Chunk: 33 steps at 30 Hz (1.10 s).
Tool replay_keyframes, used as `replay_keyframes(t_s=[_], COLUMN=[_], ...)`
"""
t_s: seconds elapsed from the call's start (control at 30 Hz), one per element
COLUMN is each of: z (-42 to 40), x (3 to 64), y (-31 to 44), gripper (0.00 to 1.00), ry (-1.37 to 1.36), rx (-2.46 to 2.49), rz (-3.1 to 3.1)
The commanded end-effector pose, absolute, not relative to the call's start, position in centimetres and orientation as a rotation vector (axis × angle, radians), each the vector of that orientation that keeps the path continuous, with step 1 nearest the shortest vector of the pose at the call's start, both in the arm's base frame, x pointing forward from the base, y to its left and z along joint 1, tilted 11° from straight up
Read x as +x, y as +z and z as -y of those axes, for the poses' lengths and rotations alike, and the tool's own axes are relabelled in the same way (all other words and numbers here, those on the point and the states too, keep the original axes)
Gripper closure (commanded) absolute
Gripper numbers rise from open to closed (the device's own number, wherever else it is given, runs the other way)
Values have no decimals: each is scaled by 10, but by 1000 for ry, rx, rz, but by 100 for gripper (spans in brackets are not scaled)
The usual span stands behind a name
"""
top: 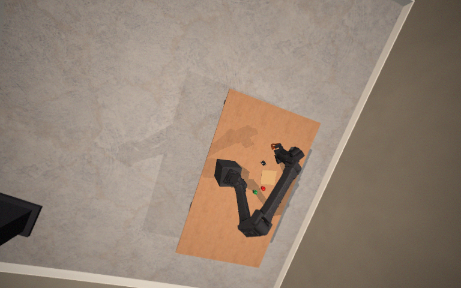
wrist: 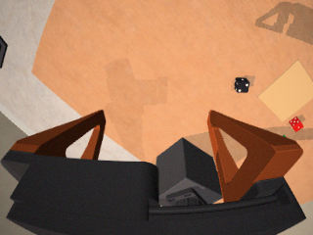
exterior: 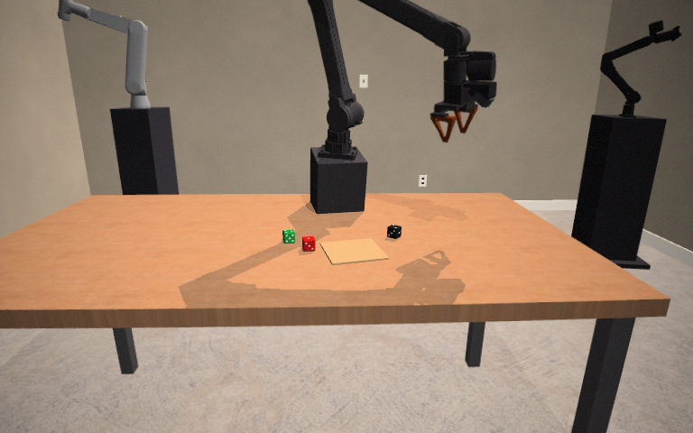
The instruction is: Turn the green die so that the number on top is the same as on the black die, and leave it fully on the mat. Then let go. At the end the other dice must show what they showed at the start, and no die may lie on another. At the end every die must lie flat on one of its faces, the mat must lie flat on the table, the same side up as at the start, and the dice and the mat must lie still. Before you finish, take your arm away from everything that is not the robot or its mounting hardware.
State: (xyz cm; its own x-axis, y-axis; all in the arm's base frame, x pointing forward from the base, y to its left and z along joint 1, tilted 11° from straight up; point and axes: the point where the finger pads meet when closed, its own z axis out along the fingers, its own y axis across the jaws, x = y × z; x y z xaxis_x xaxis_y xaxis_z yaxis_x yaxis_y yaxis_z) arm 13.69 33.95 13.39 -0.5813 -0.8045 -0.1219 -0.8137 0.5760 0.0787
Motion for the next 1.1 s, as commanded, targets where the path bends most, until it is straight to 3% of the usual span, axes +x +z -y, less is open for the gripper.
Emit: replay_keyframes(t_s=[0.0, 0.6, 0.7, 1.07], z=[-326, -181, -178, -46], x=[174, 315, 316, 352], y=[124, 79, 79, 50], gripper=[0, 0, 0, 0], ry=[200, 214, 214, 221], rx=[-1158, 57, 75, 909], rz=[-2833, -3045, -3044, -2891])
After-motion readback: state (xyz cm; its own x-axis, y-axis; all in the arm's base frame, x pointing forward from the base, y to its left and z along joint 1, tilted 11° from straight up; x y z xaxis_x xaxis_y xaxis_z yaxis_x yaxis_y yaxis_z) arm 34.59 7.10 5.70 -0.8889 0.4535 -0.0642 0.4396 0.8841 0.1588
